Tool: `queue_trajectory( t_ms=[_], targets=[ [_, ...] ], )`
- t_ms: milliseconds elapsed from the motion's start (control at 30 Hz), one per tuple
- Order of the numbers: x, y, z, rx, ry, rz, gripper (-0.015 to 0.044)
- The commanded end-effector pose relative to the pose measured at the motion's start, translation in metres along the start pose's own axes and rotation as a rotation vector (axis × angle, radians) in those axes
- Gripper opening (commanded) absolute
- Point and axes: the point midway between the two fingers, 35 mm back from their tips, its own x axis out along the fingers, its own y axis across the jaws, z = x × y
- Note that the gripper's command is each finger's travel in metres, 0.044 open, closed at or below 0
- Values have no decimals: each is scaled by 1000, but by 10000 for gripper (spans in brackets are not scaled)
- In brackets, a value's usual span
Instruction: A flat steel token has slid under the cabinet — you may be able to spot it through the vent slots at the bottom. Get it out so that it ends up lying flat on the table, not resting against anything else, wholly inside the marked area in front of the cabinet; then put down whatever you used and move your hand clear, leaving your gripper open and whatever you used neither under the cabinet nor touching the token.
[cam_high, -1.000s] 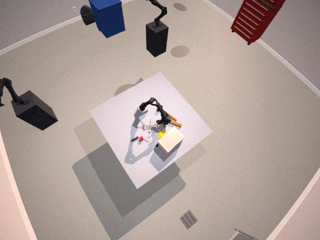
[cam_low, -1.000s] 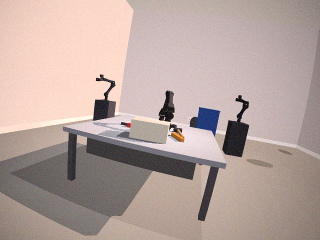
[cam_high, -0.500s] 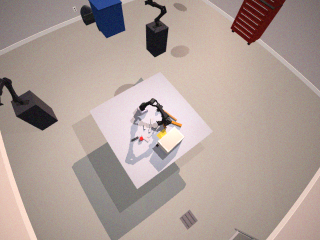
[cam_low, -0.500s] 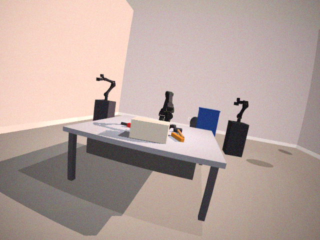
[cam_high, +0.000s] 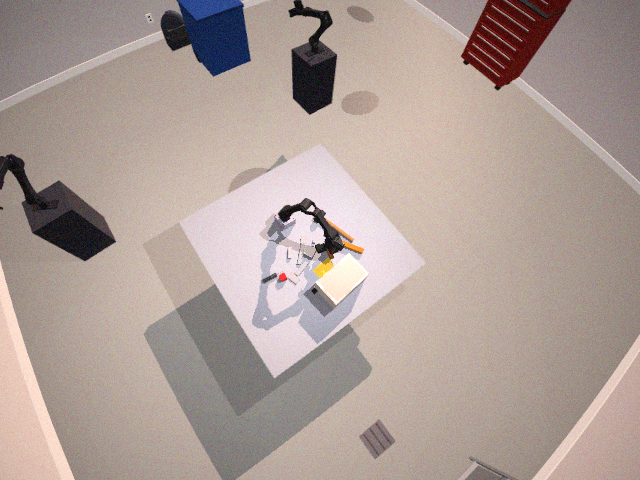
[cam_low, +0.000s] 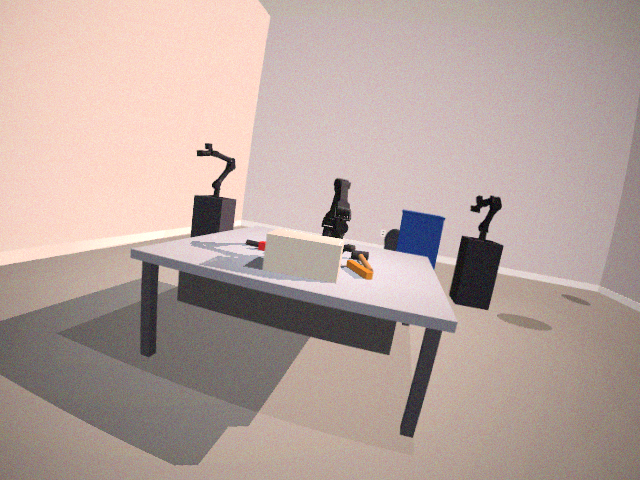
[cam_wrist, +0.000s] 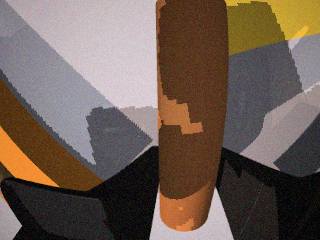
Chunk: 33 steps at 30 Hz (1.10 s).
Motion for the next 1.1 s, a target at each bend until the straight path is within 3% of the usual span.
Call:
queue_trajectory(
  t_ms=[0,1067],
  targets=[
    [0,0,6,-2,-2,1,0],
    [1,-1,31,-2,-4,1,0]
  ],
)
